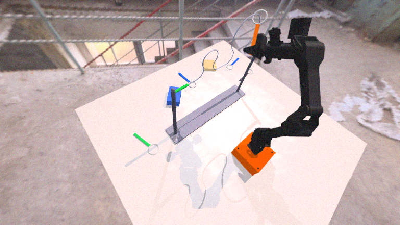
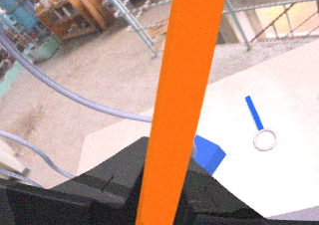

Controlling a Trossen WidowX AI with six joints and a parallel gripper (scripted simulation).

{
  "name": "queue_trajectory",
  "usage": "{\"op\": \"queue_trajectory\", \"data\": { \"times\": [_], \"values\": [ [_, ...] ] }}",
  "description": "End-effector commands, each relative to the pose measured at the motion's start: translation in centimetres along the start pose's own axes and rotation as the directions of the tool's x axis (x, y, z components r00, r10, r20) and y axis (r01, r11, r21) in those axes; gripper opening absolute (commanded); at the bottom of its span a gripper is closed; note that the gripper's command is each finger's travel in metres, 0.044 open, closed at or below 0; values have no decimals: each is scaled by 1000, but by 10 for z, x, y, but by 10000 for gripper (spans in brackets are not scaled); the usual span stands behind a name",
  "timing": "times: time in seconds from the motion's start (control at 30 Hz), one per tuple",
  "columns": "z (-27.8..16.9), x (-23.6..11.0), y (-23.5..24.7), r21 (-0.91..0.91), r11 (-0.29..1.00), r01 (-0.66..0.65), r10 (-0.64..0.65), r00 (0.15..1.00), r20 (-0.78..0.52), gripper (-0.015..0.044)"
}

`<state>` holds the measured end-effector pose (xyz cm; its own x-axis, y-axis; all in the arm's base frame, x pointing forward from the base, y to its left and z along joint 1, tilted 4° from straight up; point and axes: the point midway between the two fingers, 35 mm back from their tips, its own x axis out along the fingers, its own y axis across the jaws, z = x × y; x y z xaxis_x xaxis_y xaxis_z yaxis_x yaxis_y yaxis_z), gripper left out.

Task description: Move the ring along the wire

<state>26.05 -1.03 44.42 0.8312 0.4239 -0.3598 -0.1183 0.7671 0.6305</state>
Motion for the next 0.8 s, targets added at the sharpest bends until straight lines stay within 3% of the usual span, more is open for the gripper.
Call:
{"op": "queue_trajectory", "data": {
  "times": [0.0,0.77],
  "values": [
    [1,0,0,-45,999,23,-22,1000,5,-150],
    [3,-1,-9,-269,947,176,-169,984,49,-150]
  ]
}}
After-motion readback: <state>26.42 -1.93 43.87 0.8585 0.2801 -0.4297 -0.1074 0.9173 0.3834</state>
